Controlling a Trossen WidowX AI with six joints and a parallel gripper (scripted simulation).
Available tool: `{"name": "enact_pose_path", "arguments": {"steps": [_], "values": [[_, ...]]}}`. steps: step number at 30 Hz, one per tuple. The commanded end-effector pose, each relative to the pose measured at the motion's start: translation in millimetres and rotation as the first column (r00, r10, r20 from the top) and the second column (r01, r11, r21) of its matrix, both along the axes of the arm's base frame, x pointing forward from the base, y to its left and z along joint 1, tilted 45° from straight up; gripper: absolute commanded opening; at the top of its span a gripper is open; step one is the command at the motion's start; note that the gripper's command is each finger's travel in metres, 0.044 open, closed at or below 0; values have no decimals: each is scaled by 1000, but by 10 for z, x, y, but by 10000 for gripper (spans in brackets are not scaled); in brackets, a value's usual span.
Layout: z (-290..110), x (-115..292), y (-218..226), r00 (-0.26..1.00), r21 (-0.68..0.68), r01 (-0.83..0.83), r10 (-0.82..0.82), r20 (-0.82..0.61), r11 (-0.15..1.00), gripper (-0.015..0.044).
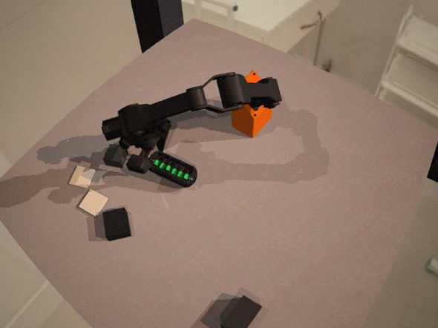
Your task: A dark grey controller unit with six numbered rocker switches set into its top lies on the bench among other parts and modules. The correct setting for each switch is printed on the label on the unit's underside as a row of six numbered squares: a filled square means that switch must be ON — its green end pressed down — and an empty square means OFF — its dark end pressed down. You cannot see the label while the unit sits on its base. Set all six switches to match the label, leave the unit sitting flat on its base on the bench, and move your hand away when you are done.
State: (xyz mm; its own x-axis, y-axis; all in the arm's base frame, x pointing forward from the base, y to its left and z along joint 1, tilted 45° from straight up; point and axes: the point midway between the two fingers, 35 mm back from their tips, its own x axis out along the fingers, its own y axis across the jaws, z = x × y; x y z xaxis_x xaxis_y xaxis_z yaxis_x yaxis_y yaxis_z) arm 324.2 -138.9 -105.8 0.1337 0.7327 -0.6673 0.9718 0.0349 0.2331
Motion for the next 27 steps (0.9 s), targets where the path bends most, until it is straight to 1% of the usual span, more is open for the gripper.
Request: {"name": "enact_pose_path", "arguments": {"steps": [1,27], "values": [[76,-14,-17,1000,-10,12,-12,2,1000,336],[284,-65,0,1000,-64,25,-25,3,998,336]]}}
